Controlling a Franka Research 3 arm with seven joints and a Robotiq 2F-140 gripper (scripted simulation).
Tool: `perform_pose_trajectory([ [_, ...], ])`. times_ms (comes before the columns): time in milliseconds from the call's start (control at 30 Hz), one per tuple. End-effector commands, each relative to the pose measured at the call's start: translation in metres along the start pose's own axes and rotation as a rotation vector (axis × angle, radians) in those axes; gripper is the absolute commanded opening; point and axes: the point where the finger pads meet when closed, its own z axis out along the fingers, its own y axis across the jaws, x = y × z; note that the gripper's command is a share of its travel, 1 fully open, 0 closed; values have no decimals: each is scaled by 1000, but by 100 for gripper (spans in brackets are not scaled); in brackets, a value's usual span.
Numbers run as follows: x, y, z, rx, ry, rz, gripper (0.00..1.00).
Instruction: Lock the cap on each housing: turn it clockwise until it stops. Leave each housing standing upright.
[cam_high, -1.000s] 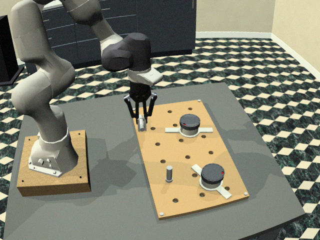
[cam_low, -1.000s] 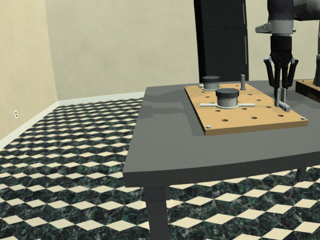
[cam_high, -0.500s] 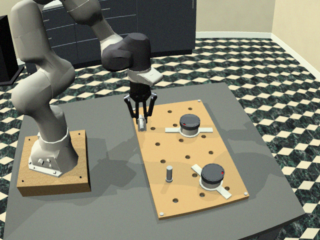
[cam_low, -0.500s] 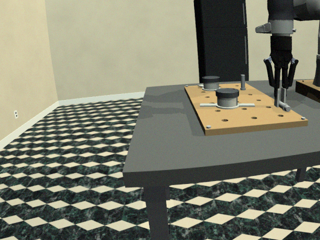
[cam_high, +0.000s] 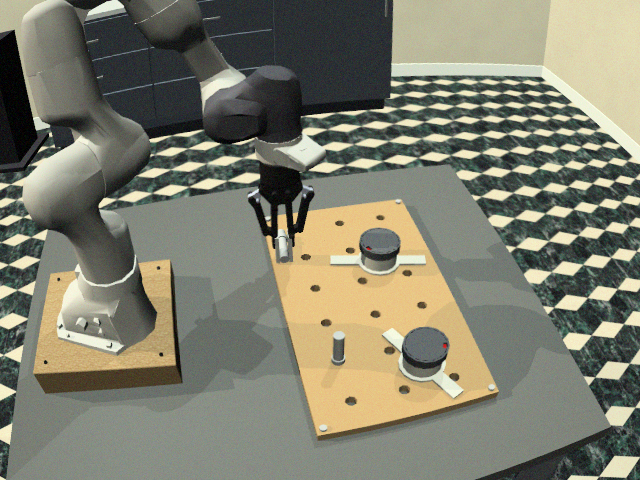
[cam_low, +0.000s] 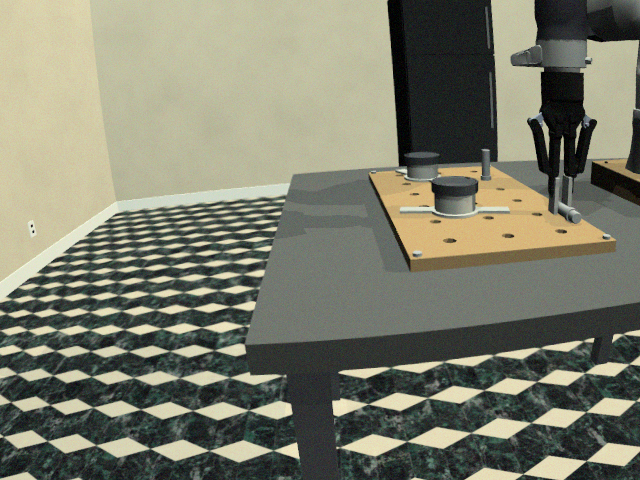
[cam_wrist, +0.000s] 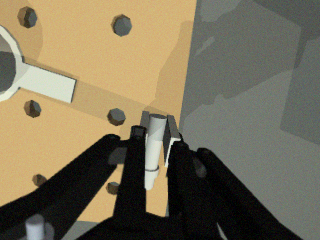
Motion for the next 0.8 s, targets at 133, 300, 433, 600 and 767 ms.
perform_pose_trajectory([
  [133,0,-1,0,2,0,5,10],
  [300,0,-1,-1,2,0,5,10],
  [433,0,-1,-1,2,0,5,10],
  [600,0,-1,-3,2,0,5,10],
  [767,0,-1,-5,2,0,5,10],
])
